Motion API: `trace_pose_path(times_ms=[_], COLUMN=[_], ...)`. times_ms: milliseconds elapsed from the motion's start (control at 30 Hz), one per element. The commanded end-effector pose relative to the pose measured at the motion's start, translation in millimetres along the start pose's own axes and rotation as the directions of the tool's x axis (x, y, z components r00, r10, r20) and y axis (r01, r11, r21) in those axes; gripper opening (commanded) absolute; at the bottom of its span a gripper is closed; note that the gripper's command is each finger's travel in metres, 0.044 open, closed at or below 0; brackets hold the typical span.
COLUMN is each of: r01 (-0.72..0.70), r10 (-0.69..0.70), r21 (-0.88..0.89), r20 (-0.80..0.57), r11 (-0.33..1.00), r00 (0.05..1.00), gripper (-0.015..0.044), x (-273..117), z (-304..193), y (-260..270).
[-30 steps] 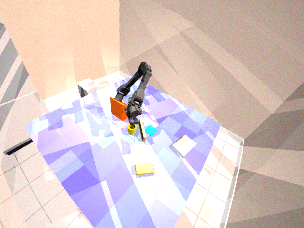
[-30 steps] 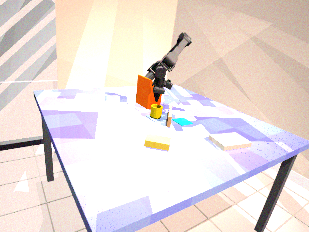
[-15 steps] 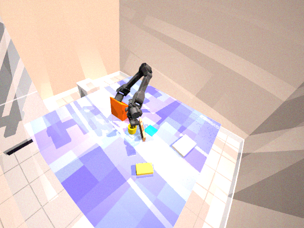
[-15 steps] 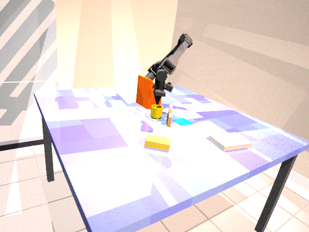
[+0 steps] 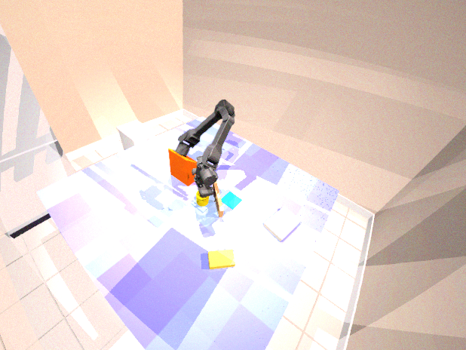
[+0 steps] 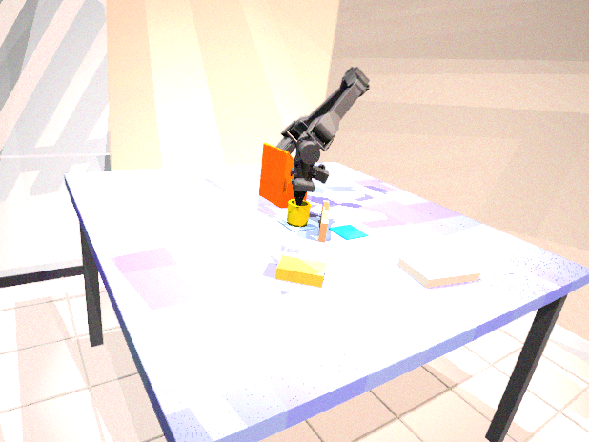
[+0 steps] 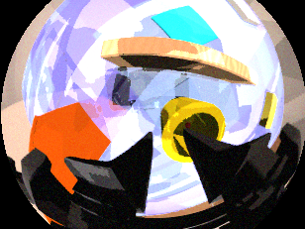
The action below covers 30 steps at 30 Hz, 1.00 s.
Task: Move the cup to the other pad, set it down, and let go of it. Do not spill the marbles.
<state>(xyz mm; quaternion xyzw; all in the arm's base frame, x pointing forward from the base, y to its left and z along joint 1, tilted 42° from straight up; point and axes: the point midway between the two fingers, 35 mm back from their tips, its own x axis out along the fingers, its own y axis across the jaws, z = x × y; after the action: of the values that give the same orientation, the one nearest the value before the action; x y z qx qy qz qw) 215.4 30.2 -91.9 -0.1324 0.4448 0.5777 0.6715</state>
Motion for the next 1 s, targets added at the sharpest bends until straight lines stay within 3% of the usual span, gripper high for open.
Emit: trace_pose_path(times_ms=[0, 433, 967], r01=[-0.003, -0.005, -0.004], r10=[0.003, 0.005, 0.004], r21=[0.005, 0.005, 0.0], r20=[0.005, 0.007, 0.002], r11=[1.0, 1.0, 1.0], r00=[1.0, 1.0, 1.0], gripper=[0.0167, 0.0167, 0.006], x=[6.1, 22.9, 21.2], z=[0.4, 0.8, 0.4], y=[1.3, 3.5, 2.8])
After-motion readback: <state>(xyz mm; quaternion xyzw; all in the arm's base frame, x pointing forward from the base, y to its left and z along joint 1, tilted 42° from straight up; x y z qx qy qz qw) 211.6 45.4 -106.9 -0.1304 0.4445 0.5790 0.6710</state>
